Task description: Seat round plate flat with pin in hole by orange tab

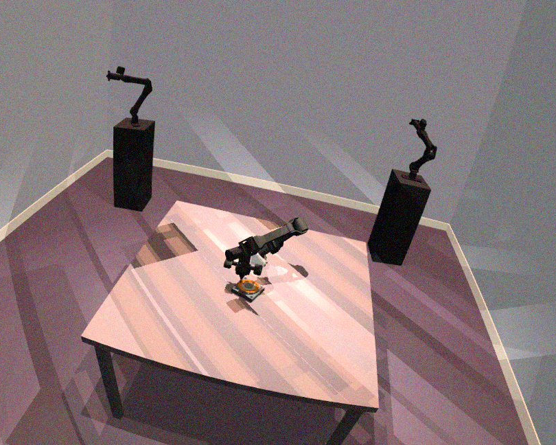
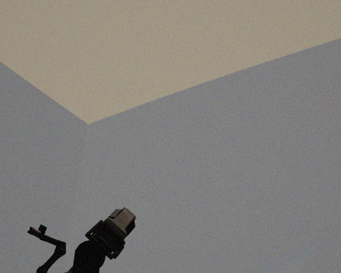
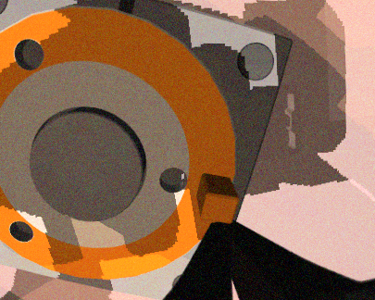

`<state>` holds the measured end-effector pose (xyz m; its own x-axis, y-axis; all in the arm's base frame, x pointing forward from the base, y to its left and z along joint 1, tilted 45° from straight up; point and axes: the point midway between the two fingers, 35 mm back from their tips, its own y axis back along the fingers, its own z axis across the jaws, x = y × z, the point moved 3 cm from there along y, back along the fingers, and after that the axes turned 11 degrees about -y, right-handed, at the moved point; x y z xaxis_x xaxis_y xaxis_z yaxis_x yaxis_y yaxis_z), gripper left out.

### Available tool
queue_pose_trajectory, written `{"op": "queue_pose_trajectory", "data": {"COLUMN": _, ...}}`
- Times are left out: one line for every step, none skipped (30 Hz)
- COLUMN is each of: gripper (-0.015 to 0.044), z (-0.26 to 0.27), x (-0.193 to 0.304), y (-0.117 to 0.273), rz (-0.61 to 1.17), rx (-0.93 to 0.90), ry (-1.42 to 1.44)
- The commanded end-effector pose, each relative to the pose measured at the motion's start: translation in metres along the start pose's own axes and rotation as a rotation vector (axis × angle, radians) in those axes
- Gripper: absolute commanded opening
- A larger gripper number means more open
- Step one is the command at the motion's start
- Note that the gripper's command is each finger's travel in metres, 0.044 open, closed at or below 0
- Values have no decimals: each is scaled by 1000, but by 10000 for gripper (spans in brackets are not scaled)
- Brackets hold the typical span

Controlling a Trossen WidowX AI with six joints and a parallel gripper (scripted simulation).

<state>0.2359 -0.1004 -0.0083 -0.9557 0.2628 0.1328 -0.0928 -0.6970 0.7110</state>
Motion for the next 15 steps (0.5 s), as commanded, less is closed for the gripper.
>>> {"op": "queue_pose_trajectory", "data": {"gripper": 0, "z": 0, "x": -8, "y": -1, "rz": -8, "rx": -2, "ry": 6}}
{"op": "queue_pose_trajectory", "data": {"gripper": 0, "z": 0, "x": -8, "y": -1, "rz": -8, "rx": -2, "ry": 6}}
{"op": "queue_pose_trajectory", "data": {"gripper": 0, "z": 0, "x": -9, "y": -1, "rz": -8, "rx": -2, "ry": 6}}
{"op": "queue_pose_trajectory", "data": {"gripper": 0, "z": -1, "x": -10, "y": -1, "rz": -8, "rx": -2, "ry": 7}}
{"op": "queue_pose_trajectory", "data": {"gripper": 0, "z": -1, "x": -11, "y": -1, "rz": -8, "rx": -2, "ry": 7}}
{"op": "queue_pose_trajectory", "data": {"gripper": 0, "z": -1, "x": -11, "y": -1, "rz": -8, "rx": -2, "ry": 7}}
{"op": "queue_pose_trajectory", "data": {"gripper": 0, "z": -1, "x": -12, "y": -1, "rz": -8, "rx": -2, "ry": 7}}
{"op": "queue_pose_trajectory", "data": {"gripper": 0, "z": -1, "x": -13, "y": -1, "rz": -8, "rx": -2, "ry": 7}}
{"op": "queue_pose_trajectory", "data": {"gripper": 0, "z": -2, "x": -14, "y": -1, "rz": -8, "rx": -2, "ry": 7}}
{"op": "queue_pose_trajectory", "data": {"gripper": 0, "z": -2, "x": -15, "y": -1, "rz": -8, "rx": -2, "ry": 7}}
{"op": "queue_pose_trajectory", "data": {"gripper": 0, "z": -2, "x": -16, "y": -1, "rz": -8, "rx": -2, "ry": 7}}
{"op": "queue_pose_trajectory", "data": {"gripper": 0, "z": -2, "x": -17, "y": -1, "rz": -9, "rx": -2, "ry": 7}}
{"op": "queue_pose_trajectory", "data": {"gripper": 0, "z": -2, "x": -18, "y": -1, "rz": -9, "rx": -2, "ry": 7}}
{"op": "queue_pose_trajectory", "data": {"gripper": 0, "z": -2, "x": -18, "y": -1, "rz": -9, "rx": -2, "ry": 7}}
{"op": "queue_pose_trajectory", "data": {"gripper": 0, "z": -2, "x": -19, "y": -1, "rz": -9, "rx": -2, "ry": 7}}
